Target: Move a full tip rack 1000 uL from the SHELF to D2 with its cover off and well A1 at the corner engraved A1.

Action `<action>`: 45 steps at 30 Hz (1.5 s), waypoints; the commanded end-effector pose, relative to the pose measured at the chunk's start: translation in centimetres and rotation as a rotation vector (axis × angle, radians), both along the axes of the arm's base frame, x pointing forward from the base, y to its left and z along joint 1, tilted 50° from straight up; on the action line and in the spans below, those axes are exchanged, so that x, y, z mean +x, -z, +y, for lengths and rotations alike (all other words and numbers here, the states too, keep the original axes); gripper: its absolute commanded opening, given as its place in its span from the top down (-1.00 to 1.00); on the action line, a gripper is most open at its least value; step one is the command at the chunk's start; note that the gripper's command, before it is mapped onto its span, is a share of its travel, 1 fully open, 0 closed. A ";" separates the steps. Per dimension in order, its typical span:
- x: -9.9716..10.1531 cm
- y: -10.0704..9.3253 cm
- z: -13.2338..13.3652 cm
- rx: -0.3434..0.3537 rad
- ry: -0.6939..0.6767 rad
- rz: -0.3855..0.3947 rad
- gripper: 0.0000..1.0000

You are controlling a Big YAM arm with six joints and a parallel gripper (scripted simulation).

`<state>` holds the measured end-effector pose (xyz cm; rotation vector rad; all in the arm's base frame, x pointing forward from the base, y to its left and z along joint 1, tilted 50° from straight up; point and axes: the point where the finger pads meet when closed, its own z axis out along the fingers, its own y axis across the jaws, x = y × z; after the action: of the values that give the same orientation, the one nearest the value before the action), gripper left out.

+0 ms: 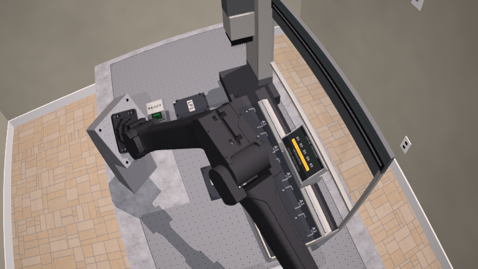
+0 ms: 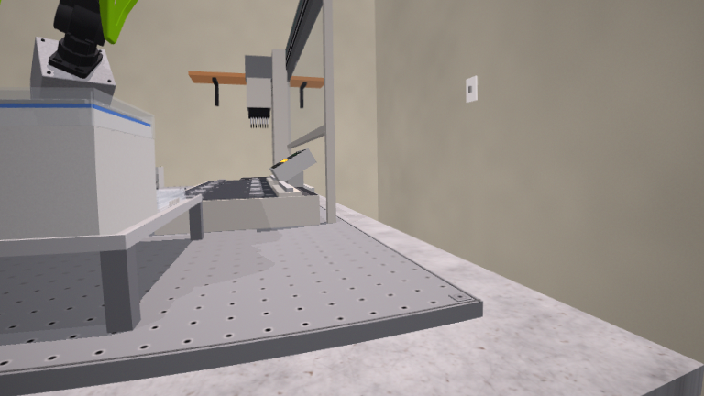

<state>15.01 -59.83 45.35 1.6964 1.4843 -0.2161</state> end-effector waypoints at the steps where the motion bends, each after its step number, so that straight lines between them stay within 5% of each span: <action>1: -2.2 -1.0 0.4 -0.041 0.010 0.008 -1.00; 18: -8.7 3.1 -0.3 -0.031 0.012 0.014 -1.00; 21: -6.9 3.2 -0.1 -0.028 -0.018 0.015 -1.00; 45: -7.8 2.3 -0.4 -0.034 0.006 0.009 -1.00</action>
<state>7.30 -60.53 41.23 1.7059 1.4835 -0.2230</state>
